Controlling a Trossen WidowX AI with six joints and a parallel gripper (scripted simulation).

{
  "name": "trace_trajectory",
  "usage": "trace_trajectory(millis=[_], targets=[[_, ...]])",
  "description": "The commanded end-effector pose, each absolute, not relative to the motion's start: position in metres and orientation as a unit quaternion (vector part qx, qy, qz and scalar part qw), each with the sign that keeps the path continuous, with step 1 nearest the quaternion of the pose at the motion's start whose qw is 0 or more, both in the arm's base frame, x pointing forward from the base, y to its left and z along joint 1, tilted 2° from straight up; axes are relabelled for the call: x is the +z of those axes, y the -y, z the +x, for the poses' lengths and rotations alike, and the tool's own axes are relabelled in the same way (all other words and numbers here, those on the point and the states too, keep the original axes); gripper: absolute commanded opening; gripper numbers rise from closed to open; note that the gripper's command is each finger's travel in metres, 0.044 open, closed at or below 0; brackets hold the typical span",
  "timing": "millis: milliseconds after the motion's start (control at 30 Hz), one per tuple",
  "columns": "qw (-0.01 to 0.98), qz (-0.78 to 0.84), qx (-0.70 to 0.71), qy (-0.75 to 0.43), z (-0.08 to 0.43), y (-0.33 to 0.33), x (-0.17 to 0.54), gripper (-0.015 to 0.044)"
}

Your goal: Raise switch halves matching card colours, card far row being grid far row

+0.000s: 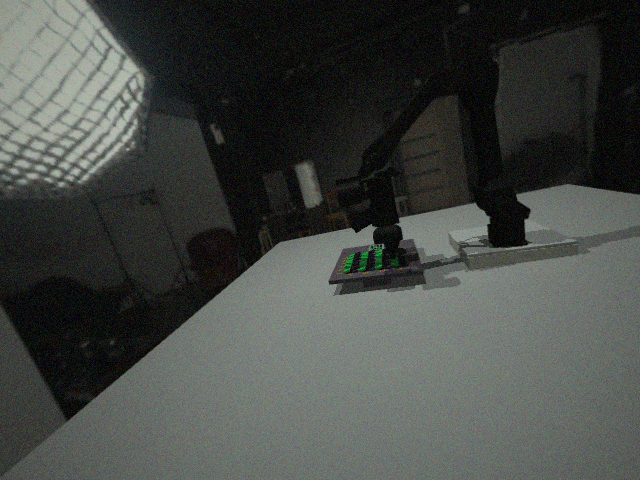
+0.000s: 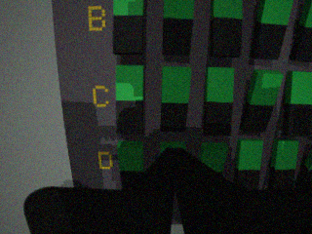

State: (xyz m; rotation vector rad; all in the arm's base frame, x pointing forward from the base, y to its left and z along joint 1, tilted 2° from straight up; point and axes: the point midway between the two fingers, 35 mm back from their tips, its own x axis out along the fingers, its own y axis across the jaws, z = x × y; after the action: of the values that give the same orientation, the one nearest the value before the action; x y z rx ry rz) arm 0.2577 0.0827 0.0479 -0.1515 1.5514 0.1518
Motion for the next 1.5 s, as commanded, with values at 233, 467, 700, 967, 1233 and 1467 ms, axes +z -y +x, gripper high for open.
trace_trajectory(millis=[233, 467, 700, 967, 1233, 1467], targets=[[0.706, -0.065, 0.067, -0.702, 0.256, -0.083, 0.044, 0.0], [0.706, -0.065, 0.067, -0.702, 0.256, -0.083, 0.043, 0.0], [0.706, -0.065, 0.067, -0.702, 0.256, -0.083, 0.042, 0.0], [0.709, -0.068, 0.068, -0.698, 0.258, -0.083, 0.047, 0.0], [0.715, -0.064, 0.068, -0.693, 0.253, -0.082, 0.109, 0.0], [0.715, -0.066, 0.066, -0.693, 0.266, -0.038, 0.109, 0.0]])
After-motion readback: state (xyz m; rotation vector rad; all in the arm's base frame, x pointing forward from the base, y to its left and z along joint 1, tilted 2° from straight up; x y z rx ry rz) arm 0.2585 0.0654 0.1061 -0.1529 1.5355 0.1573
